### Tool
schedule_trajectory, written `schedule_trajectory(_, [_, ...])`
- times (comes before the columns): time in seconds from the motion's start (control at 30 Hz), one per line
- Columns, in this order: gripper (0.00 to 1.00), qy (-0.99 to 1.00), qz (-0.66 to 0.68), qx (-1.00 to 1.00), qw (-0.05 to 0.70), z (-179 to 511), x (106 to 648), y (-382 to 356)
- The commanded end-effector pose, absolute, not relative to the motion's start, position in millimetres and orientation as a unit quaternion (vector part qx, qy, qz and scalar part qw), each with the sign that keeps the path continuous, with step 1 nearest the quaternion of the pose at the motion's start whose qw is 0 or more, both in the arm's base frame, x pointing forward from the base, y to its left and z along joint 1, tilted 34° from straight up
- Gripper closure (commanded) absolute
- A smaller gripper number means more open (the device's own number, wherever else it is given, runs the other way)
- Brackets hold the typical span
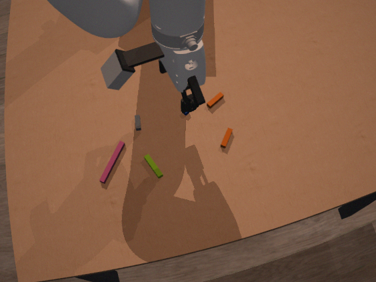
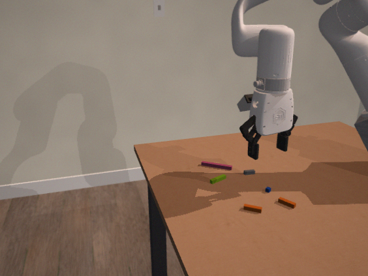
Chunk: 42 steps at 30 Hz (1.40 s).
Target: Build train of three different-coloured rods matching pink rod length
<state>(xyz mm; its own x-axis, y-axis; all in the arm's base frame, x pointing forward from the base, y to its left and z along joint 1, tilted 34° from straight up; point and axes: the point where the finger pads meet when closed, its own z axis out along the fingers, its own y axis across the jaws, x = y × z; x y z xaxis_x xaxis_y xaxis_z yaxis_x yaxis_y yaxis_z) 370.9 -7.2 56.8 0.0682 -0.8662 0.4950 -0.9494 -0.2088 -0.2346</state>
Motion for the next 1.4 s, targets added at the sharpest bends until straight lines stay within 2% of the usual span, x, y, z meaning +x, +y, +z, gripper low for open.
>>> schedule_trajectory(0.0, [0.0,-0.653,0.284,0.699,0.06,58.4,372.0,-10.2])
schedule_trajectory(0.5, [0.0,-0.837,0.288,0.465,-0.031,66.3,373.2,-38.6])
schedule_trajectory(1.37, [0.0,-0.956,0.245,0.042,-0.156,78.3,369.9,-80.7])
